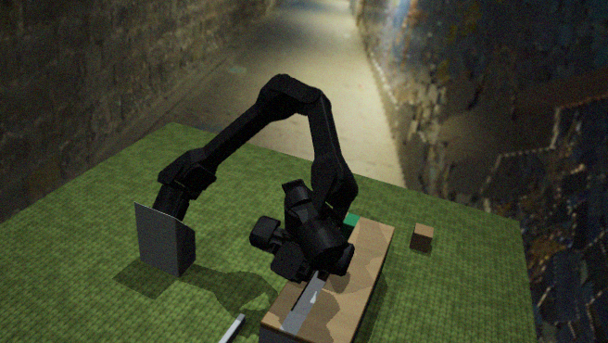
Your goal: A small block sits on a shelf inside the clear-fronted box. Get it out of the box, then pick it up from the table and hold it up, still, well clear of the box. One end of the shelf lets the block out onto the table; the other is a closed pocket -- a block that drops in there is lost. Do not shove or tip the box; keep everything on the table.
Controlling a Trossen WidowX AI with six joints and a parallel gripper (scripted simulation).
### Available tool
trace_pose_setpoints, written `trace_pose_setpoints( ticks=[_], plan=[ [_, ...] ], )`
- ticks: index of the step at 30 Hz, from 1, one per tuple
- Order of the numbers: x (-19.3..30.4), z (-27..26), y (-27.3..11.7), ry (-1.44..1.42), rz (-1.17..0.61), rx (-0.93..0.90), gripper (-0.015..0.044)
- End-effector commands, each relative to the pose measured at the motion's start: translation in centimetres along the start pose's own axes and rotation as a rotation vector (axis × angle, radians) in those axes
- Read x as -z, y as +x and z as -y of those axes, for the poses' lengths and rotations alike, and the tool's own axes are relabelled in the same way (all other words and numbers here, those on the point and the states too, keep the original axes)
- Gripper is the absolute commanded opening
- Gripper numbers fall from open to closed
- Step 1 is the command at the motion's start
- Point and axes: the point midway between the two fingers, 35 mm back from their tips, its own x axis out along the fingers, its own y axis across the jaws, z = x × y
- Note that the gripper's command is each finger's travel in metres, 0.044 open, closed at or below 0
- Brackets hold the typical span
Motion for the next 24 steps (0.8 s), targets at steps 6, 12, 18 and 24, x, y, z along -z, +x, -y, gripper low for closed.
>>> trace_pose_setpoints(
  ticks=[6,12,18,24],
  plan=[
    [1.3,0.0,0.5,0.007,-0.004,-0.001,0.0400],
    [2.2,0.0,0.8,0.007,-0.004,-0.001,0.0400],
    [3.1,0.0,1.1,0.007,-0.005,-0.001,0.0400],
    [3.8,0.0,1.4,0.007,-0.005,-0.001,0.0400]
  ],
)
